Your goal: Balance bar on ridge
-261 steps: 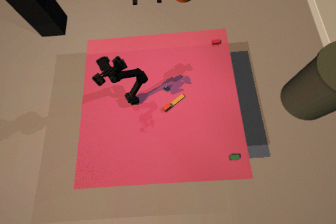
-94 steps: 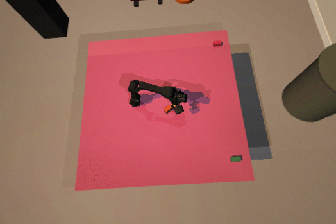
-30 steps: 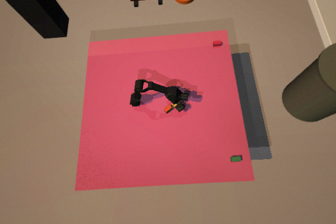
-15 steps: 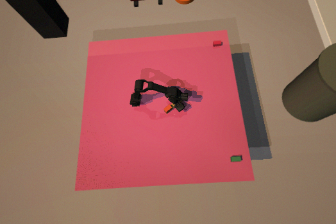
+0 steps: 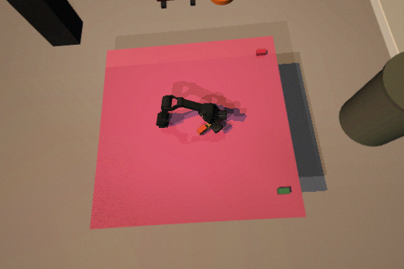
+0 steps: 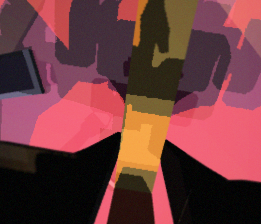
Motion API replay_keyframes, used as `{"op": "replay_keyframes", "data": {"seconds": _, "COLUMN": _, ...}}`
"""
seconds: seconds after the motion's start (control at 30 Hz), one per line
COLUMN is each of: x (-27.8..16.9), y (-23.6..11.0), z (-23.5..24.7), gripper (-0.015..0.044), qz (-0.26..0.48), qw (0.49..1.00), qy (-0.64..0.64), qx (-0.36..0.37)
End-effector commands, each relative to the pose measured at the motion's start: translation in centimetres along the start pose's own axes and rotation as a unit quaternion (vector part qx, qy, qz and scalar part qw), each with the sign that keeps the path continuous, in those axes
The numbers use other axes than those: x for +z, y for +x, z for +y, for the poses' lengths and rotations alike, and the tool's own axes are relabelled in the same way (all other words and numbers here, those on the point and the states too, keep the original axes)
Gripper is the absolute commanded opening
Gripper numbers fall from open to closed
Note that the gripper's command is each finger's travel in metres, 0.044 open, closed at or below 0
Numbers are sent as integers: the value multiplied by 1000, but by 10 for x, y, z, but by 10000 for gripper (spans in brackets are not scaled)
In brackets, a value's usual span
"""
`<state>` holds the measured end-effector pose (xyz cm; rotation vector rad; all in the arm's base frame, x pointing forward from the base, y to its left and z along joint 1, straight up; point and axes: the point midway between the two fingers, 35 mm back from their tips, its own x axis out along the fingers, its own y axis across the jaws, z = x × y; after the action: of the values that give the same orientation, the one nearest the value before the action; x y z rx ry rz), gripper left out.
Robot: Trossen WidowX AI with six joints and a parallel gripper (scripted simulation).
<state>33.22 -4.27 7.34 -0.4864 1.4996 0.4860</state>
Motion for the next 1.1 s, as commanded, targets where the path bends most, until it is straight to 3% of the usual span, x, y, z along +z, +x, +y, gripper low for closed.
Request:
{"op": "replay_keyframes", "data": {"seconds": 0.0, "x": 2, "y": -15, "z": -2, "gripper": 0, "qz": -5, "qw": 1000, "qy": -1, "qx": -6}}
{"op": "replay_keyframes", "data": {"seconds": 1.07, "x": -2, "y": -89, "z": 2, "gripper": 0, "qz": -4, "qw": 1000, "qy": 1, "qx": -8}}
